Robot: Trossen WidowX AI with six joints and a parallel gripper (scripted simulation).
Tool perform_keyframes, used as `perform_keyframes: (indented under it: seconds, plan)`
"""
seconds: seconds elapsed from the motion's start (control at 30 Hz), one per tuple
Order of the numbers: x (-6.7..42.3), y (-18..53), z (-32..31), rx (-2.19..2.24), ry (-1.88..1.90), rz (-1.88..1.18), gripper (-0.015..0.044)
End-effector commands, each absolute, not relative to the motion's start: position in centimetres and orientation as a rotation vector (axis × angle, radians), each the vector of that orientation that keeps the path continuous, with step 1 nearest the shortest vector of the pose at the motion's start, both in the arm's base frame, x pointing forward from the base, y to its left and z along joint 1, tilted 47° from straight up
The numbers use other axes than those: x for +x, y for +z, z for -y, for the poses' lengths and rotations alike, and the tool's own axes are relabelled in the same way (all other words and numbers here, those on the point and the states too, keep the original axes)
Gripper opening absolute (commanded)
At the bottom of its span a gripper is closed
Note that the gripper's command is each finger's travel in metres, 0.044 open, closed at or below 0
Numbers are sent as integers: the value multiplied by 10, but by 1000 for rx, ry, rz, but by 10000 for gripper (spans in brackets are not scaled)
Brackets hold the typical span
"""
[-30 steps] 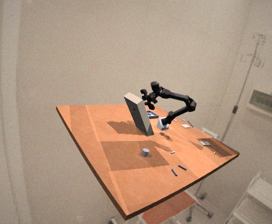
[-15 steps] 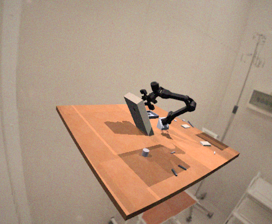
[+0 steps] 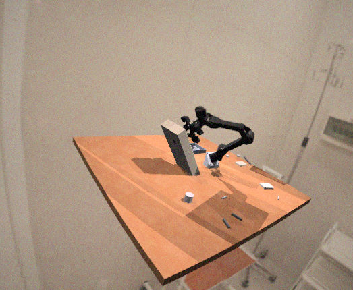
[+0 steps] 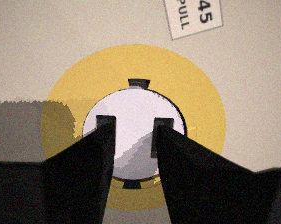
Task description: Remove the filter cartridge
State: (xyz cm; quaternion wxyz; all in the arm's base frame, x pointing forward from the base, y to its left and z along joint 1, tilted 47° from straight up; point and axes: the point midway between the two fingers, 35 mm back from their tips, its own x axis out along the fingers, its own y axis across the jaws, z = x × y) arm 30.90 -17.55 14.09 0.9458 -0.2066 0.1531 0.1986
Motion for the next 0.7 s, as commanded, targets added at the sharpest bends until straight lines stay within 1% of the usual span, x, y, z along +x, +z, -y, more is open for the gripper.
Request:
perform_keyframes:
  seconds: [0.0,0.67]
  plan:
    - [313,139,174,-418,404,-315,93]
    - [318,137,172,-418,404,-314,93]
